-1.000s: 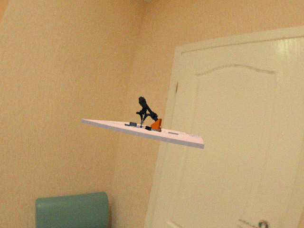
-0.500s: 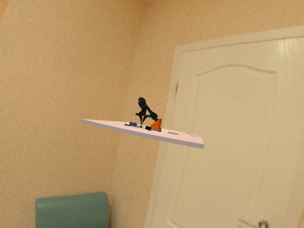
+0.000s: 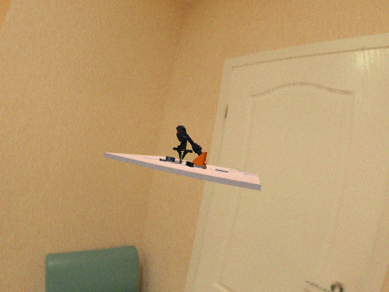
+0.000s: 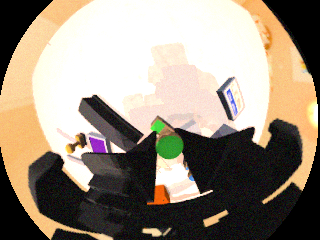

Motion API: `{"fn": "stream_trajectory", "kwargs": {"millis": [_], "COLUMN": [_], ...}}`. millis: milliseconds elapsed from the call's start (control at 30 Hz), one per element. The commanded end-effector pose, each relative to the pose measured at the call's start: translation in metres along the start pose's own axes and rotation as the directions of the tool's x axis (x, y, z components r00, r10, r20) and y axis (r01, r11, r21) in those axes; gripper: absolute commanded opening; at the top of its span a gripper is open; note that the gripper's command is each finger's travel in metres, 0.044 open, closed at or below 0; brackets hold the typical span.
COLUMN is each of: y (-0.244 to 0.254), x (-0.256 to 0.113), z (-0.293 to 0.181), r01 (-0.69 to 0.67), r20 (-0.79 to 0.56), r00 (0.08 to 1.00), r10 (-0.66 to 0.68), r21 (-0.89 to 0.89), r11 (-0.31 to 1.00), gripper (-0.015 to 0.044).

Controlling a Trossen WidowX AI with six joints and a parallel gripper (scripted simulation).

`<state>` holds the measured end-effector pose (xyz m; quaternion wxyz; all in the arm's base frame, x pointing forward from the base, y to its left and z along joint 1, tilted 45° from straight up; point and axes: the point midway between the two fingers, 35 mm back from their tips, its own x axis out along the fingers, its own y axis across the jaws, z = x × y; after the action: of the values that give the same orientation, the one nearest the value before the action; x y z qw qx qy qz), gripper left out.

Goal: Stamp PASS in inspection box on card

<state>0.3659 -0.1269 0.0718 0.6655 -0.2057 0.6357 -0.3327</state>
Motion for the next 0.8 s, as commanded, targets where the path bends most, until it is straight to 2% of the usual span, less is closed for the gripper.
{"fn": "stream_trajectory", "kwargs": {"millis": [0, 467, 767], "y": [-0.001, -0.002, -0.001], "x": [0.006, 0.027, 0.024], "z": [0.0, -0.002, -0.001], "r01": [0.005, 0.008, 0.003], "r20": [0.0, 0.001, 0.0], "r00": [1.0, 1.0, 1.0], "r10": [-0.005, -0.008, -0.003], "r21": [-0.005, -0.006, 0.0], "r11": [1.0, 1.0, 1.0], "gripper": [0.0, 0.0, 0.0236]}}
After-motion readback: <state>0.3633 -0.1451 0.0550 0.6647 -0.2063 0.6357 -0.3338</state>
